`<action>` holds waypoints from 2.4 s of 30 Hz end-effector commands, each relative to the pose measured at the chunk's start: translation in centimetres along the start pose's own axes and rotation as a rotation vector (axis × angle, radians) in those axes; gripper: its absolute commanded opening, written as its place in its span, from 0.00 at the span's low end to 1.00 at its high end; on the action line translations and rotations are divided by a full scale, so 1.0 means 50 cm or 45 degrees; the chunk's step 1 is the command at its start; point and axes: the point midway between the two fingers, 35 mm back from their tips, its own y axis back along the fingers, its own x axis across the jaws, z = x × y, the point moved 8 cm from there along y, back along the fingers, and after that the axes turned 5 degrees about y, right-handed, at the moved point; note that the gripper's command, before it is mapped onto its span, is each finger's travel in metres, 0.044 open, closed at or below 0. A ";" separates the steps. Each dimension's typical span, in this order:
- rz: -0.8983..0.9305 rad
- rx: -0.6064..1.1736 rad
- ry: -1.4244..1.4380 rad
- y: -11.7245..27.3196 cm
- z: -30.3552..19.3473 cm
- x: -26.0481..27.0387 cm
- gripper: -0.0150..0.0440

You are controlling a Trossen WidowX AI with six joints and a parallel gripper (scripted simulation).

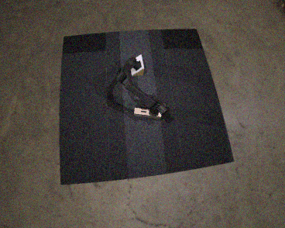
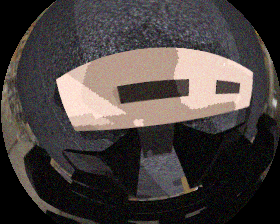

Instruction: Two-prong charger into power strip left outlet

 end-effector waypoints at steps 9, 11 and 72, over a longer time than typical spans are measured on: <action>0.004 -0.022 -0.025 -0.006 0.009 -0.003 0.25; 0.004 -0.022 -0.025 -0.006 0.009 -0.003 0.25; 0.004 -0.022 -0.025 0.008 0.013 -0.004 0.25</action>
